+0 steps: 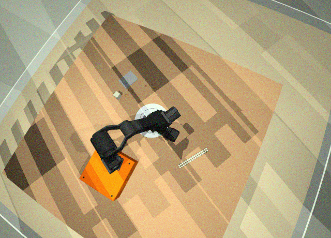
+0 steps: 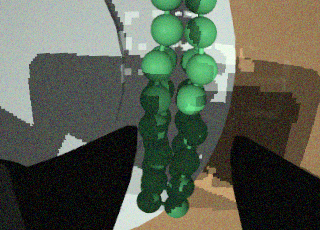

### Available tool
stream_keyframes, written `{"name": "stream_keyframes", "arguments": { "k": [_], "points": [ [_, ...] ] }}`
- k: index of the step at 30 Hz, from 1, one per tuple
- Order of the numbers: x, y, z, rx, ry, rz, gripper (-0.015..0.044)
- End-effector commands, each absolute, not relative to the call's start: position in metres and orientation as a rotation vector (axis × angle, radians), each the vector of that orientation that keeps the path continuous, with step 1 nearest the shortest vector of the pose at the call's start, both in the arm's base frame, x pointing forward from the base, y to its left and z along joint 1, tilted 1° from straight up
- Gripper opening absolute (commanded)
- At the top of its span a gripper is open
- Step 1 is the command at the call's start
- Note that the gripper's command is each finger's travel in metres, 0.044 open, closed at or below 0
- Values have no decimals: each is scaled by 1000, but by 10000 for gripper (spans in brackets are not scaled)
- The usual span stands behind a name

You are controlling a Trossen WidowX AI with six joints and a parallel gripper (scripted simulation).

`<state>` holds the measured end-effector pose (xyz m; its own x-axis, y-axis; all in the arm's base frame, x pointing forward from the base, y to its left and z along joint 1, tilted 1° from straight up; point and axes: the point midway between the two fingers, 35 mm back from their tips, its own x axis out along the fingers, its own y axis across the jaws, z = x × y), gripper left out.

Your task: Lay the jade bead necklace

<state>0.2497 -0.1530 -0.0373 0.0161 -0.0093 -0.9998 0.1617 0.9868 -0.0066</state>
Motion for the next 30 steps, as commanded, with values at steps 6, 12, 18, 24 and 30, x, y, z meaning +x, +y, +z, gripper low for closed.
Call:
{"name": "stream_keyframes", "arguments": {
  "k": [6,12,18,24,30],
  "points": [
    [250,-153,-37,121,1549,-134,0],
    [250,-153,-37,121,1549,-134,0],
    [250,-153,-37,121,1549,-134,0],
    [250,-153,-37,121,1549,-134,0],
    [250,-153,-37,121,1549,-134,0]
  ]
}}
